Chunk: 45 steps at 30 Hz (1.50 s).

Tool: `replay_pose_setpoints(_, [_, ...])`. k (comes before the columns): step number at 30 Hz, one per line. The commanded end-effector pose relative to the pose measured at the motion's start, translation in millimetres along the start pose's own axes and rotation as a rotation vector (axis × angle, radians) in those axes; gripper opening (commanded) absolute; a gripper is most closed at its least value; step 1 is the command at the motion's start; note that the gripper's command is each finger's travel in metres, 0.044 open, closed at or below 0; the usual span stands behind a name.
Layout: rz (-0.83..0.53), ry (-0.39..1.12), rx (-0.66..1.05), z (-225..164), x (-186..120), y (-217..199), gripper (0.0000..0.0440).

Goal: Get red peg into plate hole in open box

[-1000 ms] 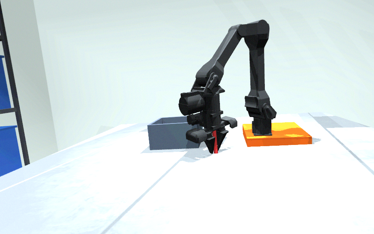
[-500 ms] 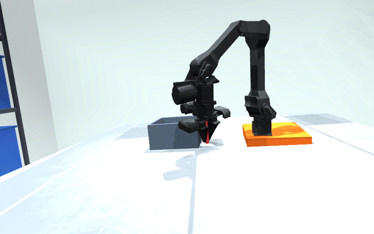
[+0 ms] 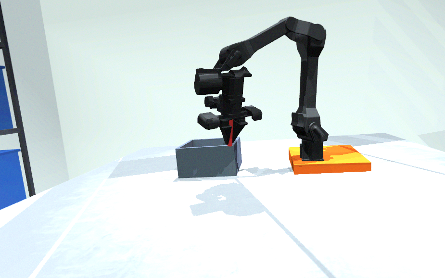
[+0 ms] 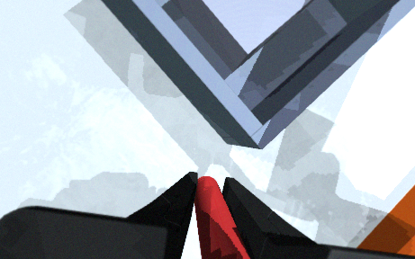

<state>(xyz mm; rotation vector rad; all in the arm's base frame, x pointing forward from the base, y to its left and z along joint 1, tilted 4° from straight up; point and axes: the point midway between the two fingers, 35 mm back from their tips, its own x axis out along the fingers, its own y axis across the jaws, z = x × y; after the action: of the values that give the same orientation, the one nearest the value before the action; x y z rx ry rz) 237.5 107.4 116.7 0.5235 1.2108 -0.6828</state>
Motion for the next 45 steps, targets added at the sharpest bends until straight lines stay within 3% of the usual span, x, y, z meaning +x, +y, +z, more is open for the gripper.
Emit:
replay_pose_setpoints(1, [0.005, -0.035, 0.049, 22.1, -5.0, -0.1, 0.0000])
replay_pose_setpoints(22, [-0.023, -0.096, 0.152, 118.3, 33.4, -9.3, 0.0000])
replay_pose_setpoints(39, [-0.009, 0.001, 0.013, 142.4, 85.1, -15.0, 0.0002])
replay_pose_setpoints(41, [-0.008, 0.020, -0.007, 140.4, 91.2, -15.3, 0.0023])
replay_pose_setpoints(45, [-0.006, 0.052, -0.034, 139.0, 101.2, -15.3, 0.0117])
